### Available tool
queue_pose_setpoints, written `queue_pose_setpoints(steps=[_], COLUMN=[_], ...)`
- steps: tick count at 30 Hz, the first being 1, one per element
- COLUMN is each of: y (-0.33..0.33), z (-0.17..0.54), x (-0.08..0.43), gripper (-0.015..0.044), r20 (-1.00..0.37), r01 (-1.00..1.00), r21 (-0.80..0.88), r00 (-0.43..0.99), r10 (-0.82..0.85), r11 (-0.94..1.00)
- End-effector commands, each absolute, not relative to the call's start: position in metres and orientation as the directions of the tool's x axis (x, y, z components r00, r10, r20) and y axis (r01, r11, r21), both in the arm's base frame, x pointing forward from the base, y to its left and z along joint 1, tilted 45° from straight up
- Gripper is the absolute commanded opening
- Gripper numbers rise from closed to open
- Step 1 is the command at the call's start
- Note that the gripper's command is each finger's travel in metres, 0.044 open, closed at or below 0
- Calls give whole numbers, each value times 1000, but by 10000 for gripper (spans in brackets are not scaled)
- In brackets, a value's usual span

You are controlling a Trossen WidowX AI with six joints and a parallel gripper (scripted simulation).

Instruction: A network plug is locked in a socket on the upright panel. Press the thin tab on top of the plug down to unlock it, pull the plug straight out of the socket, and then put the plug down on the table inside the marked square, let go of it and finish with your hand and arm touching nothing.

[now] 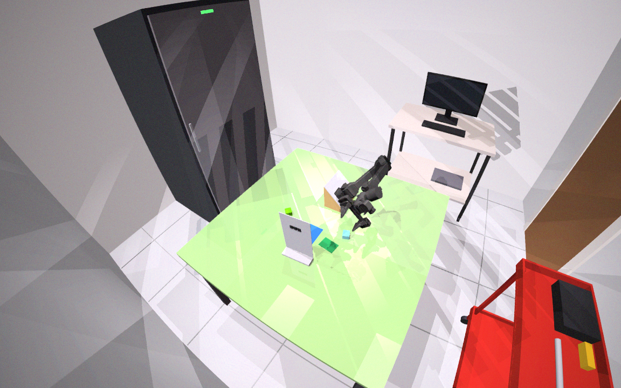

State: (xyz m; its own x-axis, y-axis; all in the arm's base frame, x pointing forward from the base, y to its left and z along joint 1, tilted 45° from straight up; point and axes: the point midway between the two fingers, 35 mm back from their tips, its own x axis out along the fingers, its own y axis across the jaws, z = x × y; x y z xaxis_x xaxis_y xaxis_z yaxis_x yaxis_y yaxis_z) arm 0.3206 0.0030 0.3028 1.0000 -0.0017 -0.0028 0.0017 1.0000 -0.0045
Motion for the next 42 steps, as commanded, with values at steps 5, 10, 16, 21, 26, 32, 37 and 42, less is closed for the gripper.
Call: queue_pose_setpoints(steps=[5, 10, 16, 21, 26, 32, 37, 42], y=[-3, -13, -26, -37, -49, -62, -72, -82], z=[289, 269, 243, 222, 200, 174, 154, 134], x=[332, 346, 358, 365, 368, 368, 365, 359], gripper=[269, 156, 156, 156, 156, 156, 156, 156], r20=[-9, -19, -30, -39, -49, -60, -70, -79], r01=[11, 24, 36, 44, 51, 55, 57, 56], r21=[-55, -126, -210, -279, -345, -422, -483, -541], r00=[1000, 999, 999, 998, 996, 994, 992, 990], r10=[-12, -26, -43, -58, -72, -89, -103, -117], r11=[998, 992, 977, 959, 937, 905, 874, 839])
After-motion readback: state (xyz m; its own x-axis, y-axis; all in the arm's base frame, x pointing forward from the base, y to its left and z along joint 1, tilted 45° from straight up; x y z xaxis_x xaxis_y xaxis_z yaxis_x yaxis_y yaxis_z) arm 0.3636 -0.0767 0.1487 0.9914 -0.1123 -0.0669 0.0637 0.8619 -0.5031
